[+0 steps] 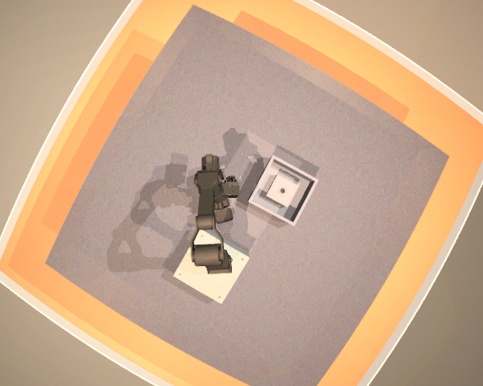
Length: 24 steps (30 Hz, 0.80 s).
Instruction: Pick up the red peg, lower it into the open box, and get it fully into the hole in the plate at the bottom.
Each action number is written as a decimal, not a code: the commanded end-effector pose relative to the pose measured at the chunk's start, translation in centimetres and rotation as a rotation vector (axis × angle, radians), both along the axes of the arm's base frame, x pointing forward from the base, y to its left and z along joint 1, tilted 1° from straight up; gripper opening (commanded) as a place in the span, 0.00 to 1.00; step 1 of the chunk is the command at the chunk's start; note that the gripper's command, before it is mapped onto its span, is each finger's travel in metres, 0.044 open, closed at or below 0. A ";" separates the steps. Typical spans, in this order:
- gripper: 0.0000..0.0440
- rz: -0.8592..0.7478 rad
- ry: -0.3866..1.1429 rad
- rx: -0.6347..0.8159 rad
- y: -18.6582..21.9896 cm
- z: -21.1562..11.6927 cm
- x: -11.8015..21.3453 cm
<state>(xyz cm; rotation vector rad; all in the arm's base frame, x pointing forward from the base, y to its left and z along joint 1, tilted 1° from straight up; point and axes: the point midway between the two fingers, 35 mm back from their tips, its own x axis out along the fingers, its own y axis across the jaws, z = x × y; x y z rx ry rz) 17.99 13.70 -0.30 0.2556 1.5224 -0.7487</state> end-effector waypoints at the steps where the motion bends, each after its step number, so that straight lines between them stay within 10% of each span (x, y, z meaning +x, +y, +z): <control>1: 0.00 -0.001 -0.026 -0.003 -0.1 1.4 0.9; 24: 0.00 -0.201 -0.181 -0.033 -4.5 7.2 8.6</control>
